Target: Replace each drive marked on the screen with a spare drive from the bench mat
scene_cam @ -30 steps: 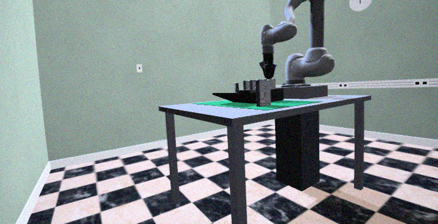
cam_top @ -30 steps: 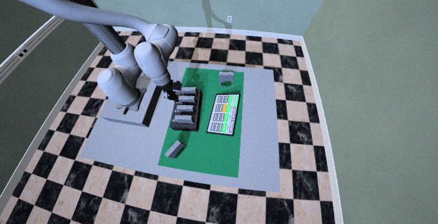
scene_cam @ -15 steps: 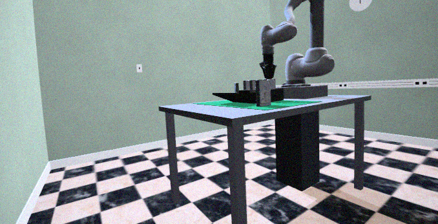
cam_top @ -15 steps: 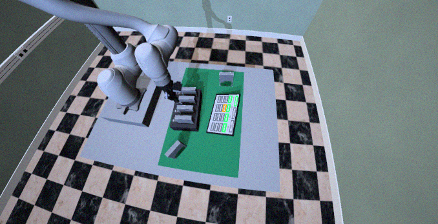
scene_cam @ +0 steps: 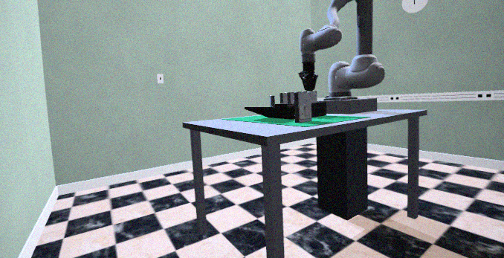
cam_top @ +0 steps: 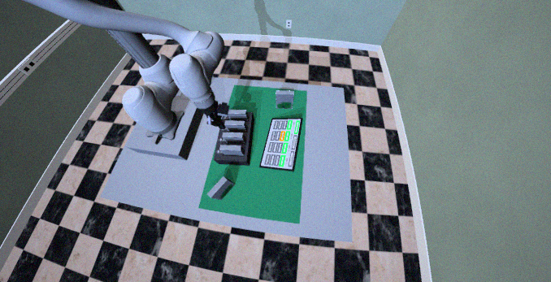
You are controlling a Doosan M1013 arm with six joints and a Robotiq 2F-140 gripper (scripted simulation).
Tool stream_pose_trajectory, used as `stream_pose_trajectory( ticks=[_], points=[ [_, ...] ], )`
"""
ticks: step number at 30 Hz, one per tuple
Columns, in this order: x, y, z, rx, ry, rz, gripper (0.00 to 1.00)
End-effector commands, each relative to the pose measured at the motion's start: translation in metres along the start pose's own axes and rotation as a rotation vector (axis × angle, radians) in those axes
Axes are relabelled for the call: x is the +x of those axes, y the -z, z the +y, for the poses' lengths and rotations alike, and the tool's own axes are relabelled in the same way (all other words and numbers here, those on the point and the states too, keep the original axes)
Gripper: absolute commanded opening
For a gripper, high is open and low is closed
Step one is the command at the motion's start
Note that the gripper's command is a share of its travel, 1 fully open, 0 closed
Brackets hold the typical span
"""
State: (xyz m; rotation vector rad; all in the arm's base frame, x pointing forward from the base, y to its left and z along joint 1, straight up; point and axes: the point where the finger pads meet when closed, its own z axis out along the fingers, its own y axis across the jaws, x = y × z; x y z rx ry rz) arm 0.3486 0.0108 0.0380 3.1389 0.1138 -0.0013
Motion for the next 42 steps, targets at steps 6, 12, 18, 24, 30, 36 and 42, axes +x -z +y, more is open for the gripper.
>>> stream_pose_trajectory(
  ticks=[6, 12, 18, 24, 30, 36, 42],
  points=[
    [0.0004, -0.0007, 0.0000, 0.000, 0.000, 0.001, 0.10],
    [0.0004, -0.0030, 0.0000, 0.000, 0.000, 0.001, 0.10],
    [0.0004, -0.0053, 0.0000, 0.000, 0.000, 0.001, 0.10],
    [0.0004, -0.0071, 0.0000, 0.000, 0.000, 0.001, 0.10],
    [0.0004, -0.0082, 0.0000, 0.000, 0.000, 0.001, 0.10],
    [0.0004, -0.0083, 0.0000, 0.000, 0.000, 0.001, 0.10],
    [0.0004, -0.0083, 0.0000, 0.000, 0.000, 0.001, 0.10]
  ],
)
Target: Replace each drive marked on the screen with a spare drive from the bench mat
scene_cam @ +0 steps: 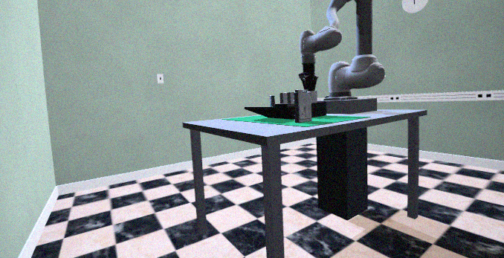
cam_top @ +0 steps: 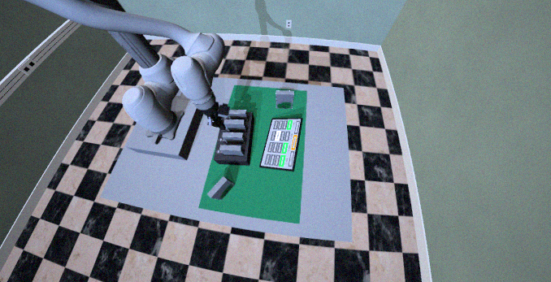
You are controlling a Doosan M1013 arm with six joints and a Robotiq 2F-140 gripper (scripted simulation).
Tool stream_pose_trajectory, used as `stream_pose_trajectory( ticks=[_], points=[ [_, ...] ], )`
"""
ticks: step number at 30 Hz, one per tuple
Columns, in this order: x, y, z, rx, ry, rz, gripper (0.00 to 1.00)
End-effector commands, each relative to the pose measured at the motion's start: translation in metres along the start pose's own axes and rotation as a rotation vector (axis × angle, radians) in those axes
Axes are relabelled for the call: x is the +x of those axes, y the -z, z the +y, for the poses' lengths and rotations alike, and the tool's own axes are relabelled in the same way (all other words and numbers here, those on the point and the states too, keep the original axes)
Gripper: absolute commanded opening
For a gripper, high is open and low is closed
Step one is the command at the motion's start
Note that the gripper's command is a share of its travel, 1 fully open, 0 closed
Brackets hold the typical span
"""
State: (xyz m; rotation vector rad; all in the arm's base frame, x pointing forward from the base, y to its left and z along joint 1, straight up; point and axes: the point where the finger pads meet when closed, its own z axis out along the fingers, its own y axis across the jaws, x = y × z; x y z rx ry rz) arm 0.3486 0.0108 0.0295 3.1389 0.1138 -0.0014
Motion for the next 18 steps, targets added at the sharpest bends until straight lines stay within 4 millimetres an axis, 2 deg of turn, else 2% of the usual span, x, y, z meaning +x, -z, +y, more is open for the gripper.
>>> stream_pose_trajectory(
  ticks=[1, 18],
  points=[
    [0.0004, 0.0003, 0.0000, 0.000, 0.000, 0.001, 0.10],
    [0.0004, 0.0031, 0.0000, 0.000, 0.000, 0.001, 0.10]
  ],
)
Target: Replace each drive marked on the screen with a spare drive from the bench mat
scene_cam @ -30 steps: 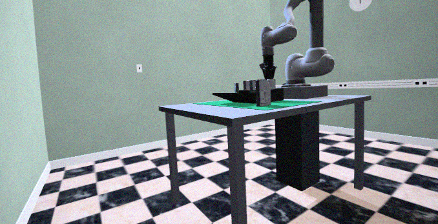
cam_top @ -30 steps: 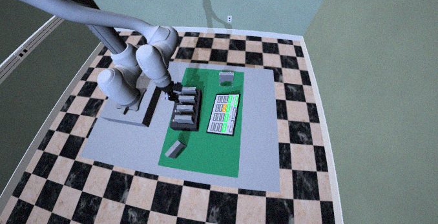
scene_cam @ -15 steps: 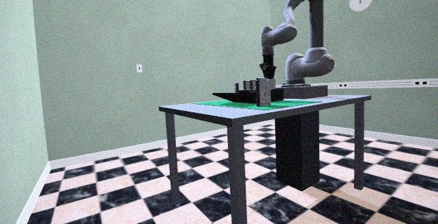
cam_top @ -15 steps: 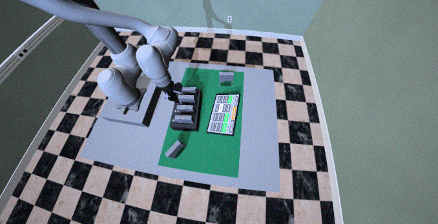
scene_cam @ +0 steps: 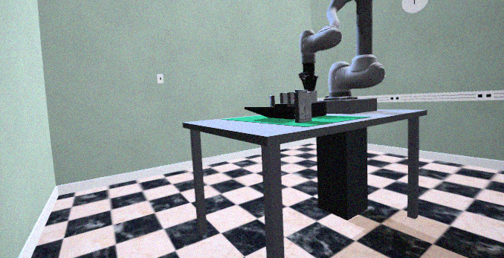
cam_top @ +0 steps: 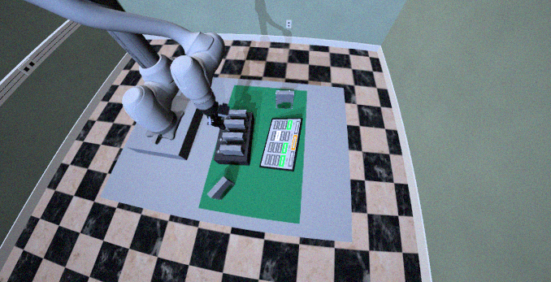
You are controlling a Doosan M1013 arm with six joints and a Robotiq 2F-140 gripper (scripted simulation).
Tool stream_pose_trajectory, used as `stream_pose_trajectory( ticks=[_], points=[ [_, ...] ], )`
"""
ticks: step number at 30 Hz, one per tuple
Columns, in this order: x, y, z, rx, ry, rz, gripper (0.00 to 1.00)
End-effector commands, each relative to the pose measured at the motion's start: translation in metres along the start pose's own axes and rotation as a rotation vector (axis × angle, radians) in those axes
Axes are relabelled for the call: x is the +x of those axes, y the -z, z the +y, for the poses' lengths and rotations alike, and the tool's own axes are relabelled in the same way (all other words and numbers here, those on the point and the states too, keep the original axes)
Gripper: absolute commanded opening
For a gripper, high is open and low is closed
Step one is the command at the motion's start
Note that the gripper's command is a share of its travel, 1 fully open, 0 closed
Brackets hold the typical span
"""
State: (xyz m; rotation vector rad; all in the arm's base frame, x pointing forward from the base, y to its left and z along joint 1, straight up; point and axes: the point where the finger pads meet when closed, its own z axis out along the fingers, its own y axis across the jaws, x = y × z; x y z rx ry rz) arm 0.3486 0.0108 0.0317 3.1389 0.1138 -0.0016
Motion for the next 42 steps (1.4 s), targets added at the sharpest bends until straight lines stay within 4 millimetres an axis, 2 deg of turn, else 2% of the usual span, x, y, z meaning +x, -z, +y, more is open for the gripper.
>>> stream_pose_trajectory(
  ticks=[1, 16, 27, 42],
  points=[
    [0.000, 0.001, 0.000, 0.000, 0.000, 0.001, 0.10],
    [0.000, 0.004, 0.000, 0.000, 0.000, 0.001, 0.10],
    [0.000, 0.022, 0.000, 0.000, 0.000, 0.001, 0.10],
    [0.000, 0.083, 0.000, 0.000, 0.000, 0.001, 0.10]
  ],
)
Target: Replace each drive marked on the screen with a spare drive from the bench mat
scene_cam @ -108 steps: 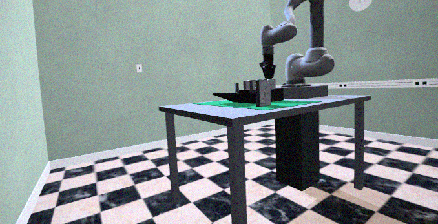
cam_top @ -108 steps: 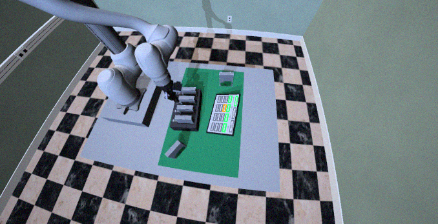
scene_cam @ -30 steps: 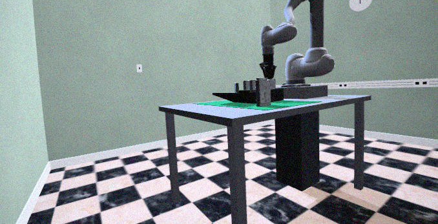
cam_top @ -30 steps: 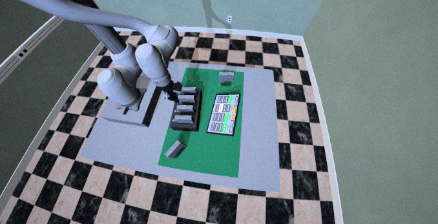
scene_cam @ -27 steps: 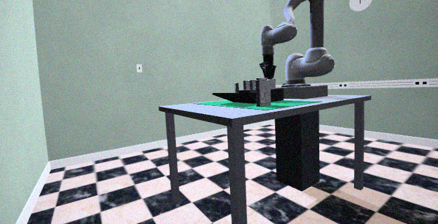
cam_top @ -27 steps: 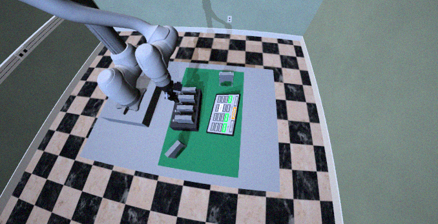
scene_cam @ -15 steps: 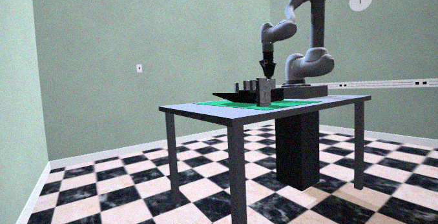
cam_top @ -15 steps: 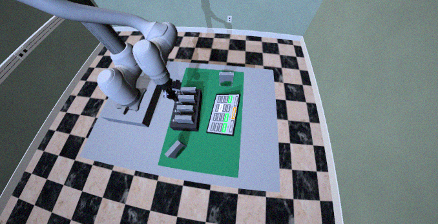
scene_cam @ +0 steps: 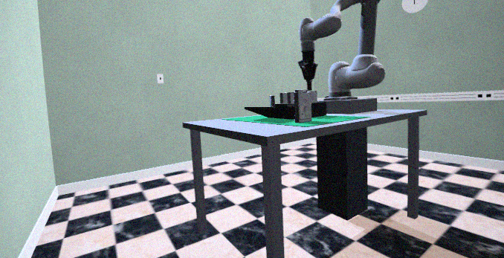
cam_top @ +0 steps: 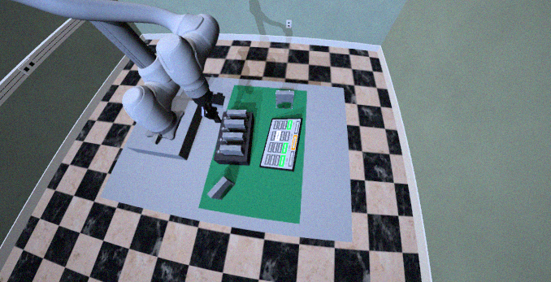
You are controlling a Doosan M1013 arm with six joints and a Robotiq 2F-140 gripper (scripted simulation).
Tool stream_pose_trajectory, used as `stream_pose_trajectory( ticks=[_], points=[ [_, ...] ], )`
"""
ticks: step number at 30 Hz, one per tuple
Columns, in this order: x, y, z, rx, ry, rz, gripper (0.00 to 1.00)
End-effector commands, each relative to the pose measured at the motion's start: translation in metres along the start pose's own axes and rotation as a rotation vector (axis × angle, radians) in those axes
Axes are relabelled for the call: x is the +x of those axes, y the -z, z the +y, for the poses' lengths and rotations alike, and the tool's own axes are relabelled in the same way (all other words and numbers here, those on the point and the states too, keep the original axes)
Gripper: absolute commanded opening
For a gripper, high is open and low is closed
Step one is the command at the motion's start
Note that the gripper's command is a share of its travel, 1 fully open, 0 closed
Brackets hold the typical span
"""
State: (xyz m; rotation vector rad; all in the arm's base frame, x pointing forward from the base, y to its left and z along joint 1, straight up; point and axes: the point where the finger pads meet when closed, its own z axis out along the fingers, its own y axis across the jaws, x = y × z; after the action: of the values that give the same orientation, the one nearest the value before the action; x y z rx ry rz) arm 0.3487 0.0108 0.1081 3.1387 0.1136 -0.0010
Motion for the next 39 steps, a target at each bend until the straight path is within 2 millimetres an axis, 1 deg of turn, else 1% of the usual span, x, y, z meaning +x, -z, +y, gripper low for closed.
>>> stream_pose_trajectory(
  ticks=[1, 2, 7, 11, 20, 23, 25, 27, 31, 34, 36, 37, 39],
  points=[
    [0.000, 0.006, 0.000, 0.000, 0.000, 0.000, 0.10],
    [0.000, 0.006, 0.000, 0.000, 0.000, 0.000, 0.10],
    [0.000, 0.022, 0.000, 0.000, 0.000, 0.000, 0.10],
    [0.000, 0.029, 0.000, 0.000, 0.000, 0.000, 0.10],
    [0.000, 0.032, 0.000, 0.000, -0.001, 0.000, 0.10],
    [0.002, 0.032, 0.000, 0.000, -0.033, 0.000, 0.10],
    [0.005, 0.032, 0.000, 0.000, -0.100, 0.000, 0.10],
    [0.011, 0.032, 0.000, 0.001, -0.208, 0.000, 0.10],
    [0.027, 0.033, 0.001, 0.001, -0.520, 0.000, 0.10],
    [0.043, 0.033, 0.001, 0.009, -0.706, 0.001, 0.10],
    [0.043, 0.033, 0.001, 0.009, -0.706, 0.001, 0.10],
    [0.048, 0.033, 0.001, 0.007, -0.884, 0.000, 0.10],
    [0.057, 0.033, 0.001, 0.017, -0.969, 0.000, 0.10]
  ],
)
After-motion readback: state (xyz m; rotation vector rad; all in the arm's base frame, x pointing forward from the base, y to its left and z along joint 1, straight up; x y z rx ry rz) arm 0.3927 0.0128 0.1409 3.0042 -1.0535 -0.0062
